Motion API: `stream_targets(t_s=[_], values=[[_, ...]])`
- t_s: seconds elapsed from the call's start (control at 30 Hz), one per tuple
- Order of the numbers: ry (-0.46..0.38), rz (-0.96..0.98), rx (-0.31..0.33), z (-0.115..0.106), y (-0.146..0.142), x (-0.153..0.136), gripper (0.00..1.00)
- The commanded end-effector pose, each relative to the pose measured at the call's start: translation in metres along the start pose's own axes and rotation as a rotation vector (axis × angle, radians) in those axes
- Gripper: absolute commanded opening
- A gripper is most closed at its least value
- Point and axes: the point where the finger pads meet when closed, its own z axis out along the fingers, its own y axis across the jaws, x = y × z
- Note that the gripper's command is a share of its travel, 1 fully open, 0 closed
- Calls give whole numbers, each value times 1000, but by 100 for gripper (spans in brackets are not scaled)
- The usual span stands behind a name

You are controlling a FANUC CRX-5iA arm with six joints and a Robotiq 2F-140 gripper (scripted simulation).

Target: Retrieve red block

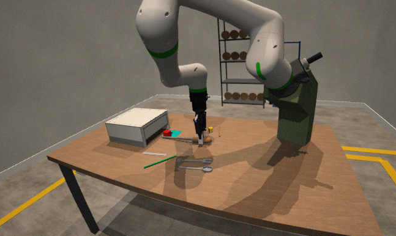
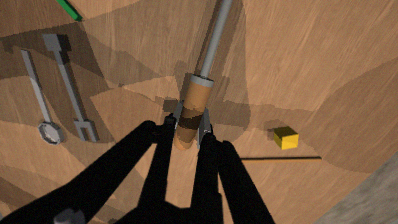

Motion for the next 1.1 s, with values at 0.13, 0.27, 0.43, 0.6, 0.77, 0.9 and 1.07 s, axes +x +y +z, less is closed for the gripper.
stream_targets(t_s=[0.13, 0.27, 0.43, 0.6, 0.77, 0.9, 1.07], values=[[0, 0, 0, 0, 13, -3, 0], [0, 0, 0, 0, 21, -5, 0], [0, 0, 0, 0, 29, -7, 0], [0, 0, 0, 0, 36, -9, 0], [0, 0, 0, 0, 39, -10, 0], [0, 0, 0, 0, 41, -10, 0], [0, 0, 0, 0, 42, -11, 0]])
